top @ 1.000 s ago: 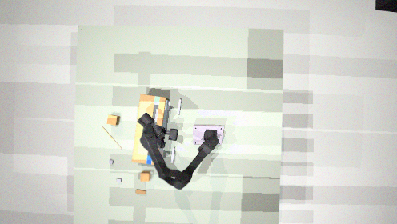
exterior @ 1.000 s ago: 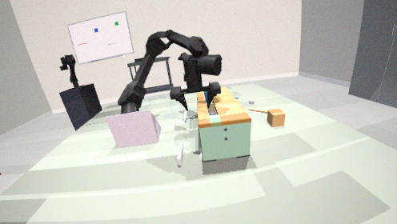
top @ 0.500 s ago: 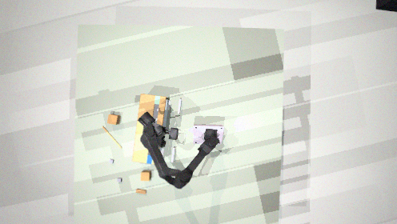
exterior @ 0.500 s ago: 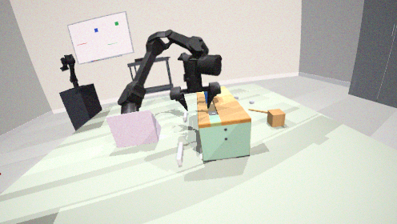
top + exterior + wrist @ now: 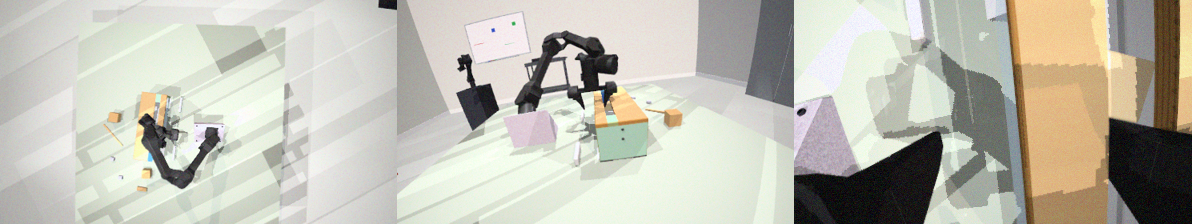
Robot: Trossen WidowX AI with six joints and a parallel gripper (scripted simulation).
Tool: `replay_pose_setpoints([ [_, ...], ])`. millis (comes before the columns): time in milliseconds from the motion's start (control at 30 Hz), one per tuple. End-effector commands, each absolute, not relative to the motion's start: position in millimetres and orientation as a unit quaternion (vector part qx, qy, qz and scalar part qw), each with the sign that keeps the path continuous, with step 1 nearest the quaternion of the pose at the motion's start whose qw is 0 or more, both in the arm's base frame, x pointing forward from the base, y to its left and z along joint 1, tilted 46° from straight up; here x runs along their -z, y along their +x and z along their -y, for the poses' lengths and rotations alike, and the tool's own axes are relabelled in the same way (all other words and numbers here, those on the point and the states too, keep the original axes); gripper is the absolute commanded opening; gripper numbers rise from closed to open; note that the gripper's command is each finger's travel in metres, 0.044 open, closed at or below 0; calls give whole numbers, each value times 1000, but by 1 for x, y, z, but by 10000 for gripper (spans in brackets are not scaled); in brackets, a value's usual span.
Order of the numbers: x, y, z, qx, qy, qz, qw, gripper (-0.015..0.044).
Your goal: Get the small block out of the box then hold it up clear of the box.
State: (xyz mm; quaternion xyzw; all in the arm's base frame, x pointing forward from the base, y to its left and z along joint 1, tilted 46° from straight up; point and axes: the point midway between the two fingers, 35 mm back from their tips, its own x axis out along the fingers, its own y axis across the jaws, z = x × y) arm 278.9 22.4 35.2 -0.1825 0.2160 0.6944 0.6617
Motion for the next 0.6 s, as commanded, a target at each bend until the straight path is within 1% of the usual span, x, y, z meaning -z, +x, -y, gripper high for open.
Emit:
replay_pose_setpoints([
  [0, -39, 280, -27, -694, -180, -215, 663, 400],
  [567, -34, 280, -23, -694, -180, -215, 663, 400],
])
